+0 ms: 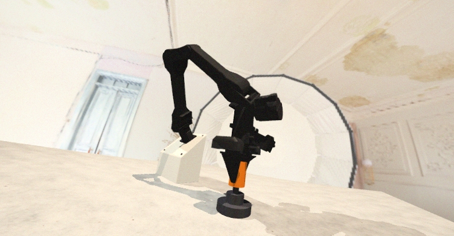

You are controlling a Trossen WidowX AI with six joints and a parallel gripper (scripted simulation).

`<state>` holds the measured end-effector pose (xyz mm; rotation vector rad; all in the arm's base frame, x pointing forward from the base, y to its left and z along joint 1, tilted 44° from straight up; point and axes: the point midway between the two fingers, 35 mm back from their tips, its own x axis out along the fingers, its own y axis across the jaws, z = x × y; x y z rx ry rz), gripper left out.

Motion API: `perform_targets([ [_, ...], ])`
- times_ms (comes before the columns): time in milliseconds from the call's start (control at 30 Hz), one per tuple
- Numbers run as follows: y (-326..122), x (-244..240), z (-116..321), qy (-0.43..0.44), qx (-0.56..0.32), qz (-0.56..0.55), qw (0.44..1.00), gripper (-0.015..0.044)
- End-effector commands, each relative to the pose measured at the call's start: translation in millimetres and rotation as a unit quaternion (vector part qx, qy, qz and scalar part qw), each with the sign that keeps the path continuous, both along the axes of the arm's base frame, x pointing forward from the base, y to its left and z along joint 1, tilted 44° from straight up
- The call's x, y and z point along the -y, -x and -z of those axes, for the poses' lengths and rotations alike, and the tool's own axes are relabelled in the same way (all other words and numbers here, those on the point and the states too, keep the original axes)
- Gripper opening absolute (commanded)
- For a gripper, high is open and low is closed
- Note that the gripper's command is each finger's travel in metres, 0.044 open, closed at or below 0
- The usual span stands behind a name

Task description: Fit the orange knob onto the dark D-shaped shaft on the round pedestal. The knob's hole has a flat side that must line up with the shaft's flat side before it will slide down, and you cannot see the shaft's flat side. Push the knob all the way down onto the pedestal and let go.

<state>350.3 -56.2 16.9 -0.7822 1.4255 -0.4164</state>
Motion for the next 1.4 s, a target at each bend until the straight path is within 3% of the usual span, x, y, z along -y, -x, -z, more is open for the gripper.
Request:
perform_targets([
  [0, -0.1, 0.8, 0.0, 0.002, -0.002, -0.002, 1.000, 0.0000],
  [1367, -0.4, -0.9, -2.8, 0.007, -0.029, -0.031, 0.999, 0.0000],
])
